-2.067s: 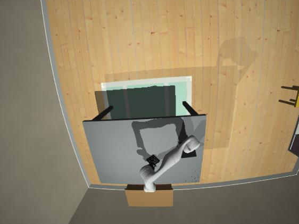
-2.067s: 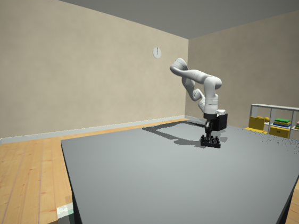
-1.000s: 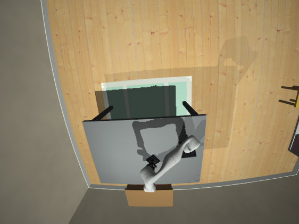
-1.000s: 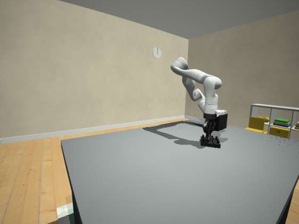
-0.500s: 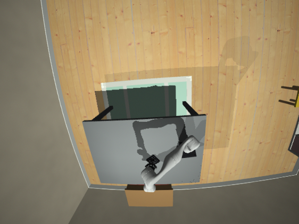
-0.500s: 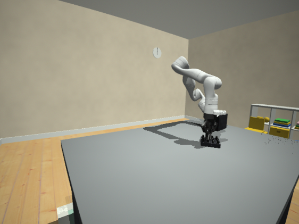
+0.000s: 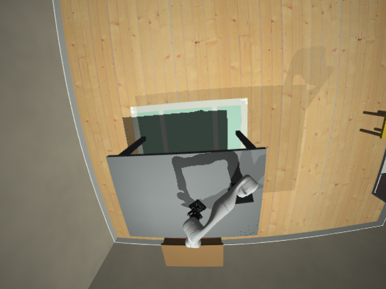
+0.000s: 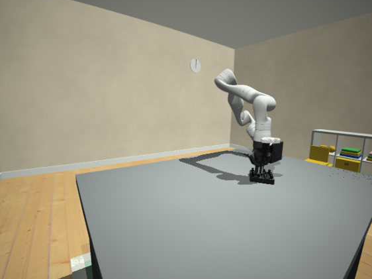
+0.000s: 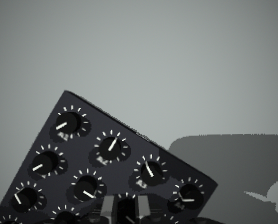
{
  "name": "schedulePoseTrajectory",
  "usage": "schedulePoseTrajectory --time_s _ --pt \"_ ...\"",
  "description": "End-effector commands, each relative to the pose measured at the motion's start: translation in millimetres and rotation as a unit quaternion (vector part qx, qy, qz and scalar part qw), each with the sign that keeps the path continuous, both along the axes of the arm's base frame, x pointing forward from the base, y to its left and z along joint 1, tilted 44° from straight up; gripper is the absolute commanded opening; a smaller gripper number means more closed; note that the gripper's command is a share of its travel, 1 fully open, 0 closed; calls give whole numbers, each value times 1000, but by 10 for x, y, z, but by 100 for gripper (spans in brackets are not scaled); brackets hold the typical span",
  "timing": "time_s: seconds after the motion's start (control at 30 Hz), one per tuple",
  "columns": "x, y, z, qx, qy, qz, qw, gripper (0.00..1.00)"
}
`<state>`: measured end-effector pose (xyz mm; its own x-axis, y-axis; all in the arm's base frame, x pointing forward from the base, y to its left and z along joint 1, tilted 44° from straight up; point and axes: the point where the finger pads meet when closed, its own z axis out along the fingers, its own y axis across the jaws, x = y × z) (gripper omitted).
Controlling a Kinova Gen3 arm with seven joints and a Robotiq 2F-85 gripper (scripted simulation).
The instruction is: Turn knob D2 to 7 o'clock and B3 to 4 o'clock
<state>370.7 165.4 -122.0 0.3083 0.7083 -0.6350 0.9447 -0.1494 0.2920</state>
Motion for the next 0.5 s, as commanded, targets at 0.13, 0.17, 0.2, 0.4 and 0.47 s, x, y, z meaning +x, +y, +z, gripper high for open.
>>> schedulePoseTrajectory --time_s 0.13,0.17,0.2,0.4,0.47 --pt "0 2 -1 4 -29 -28 999 8" --pt "0 2 -1 5 -34 -33 999 8" --pt "0 2 -1 6 -39 -39 998 8" --pt "0 2 -1 10 -66 -66 996 8" --pt "0 2 -1 11 -73 -73 995 8"
